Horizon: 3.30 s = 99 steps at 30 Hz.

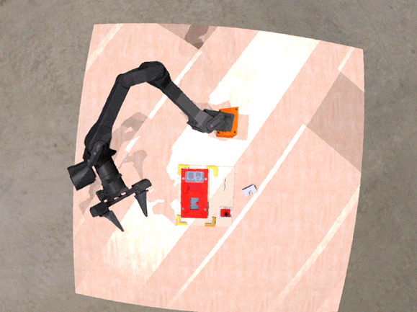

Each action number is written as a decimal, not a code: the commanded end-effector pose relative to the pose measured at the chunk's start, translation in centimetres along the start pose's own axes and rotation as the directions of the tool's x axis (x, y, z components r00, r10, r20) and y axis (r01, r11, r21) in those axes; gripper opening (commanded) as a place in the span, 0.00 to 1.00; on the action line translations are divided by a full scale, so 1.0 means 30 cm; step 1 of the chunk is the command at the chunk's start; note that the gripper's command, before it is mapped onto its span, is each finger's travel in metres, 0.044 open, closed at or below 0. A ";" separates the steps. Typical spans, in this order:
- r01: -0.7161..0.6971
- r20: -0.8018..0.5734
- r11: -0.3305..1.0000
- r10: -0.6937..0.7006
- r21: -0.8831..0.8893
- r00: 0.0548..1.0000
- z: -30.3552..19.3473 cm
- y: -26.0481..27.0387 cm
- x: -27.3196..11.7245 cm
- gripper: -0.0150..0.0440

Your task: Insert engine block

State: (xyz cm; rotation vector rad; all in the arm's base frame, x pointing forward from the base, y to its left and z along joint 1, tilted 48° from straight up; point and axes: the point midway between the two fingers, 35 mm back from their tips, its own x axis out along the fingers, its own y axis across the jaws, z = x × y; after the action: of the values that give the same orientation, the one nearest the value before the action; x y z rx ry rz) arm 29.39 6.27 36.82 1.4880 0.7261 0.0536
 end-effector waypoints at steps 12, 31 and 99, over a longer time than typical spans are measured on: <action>0.135 -0.001 0.987 -0.136 -0.085 0.991 0.005 -0.089 0.131 1.00; 0.476 0.029 0.822 -0.493 -0.312 0.870 -0.026 -0.374 0.407 1.00; -0.002 0.761 -0.764 -0.644 -0.646 0.074 -0.228 -1.359 0.561 1.00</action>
State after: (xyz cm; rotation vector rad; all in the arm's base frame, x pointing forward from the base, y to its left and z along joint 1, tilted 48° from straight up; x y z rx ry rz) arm 23.53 15.18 -6.24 -1.1460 1.5216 -0.1201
